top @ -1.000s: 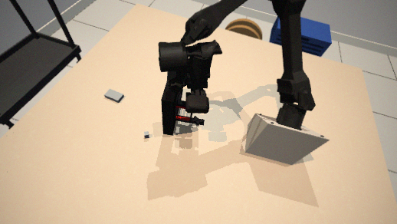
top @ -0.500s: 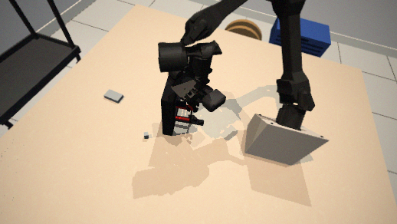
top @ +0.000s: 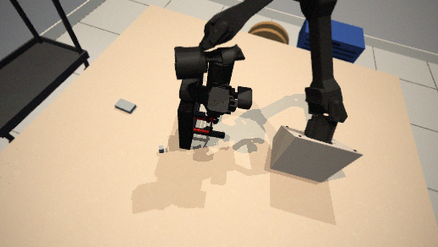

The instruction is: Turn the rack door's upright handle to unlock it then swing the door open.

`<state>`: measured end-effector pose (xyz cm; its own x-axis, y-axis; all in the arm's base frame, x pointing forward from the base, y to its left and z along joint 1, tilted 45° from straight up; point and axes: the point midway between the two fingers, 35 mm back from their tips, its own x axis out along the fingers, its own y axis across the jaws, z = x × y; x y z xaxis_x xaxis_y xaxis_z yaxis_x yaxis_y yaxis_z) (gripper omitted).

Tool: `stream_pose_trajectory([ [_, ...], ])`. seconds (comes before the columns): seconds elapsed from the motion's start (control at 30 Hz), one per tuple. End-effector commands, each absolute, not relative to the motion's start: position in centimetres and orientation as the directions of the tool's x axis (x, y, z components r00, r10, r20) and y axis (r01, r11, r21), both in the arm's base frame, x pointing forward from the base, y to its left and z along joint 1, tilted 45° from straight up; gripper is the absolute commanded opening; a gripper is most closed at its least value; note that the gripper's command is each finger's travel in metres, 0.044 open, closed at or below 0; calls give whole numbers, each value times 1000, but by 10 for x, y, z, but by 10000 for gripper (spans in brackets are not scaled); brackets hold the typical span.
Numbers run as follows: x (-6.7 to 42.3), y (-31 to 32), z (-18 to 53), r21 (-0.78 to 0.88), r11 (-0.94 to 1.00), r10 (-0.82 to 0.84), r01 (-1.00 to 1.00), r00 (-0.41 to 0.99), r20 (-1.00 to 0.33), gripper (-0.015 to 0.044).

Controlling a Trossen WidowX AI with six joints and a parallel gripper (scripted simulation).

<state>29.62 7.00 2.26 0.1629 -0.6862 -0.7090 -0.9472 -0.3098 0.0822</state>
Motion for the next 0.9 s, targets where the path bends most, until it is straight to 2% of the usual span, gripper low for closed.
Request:
stream_pose_trajectory([
  [0.0, 296, 70, 23, 206, -423, -688, -882, 165, -707, 22],
  [0.1, 296, 70, 23, 282, -488, -688, -826, 165, -707, 22],
  [0.43, 296, 70, 23, 287, -492, -688, -822, 165, -707, 22],
  [0.77, 296, 70, 23, 287, -492, -688, -822, 165, -707, 284],
  [0.87, 296, 70, 23, 266, -474, -688, -839, 165, -707, 294],
])
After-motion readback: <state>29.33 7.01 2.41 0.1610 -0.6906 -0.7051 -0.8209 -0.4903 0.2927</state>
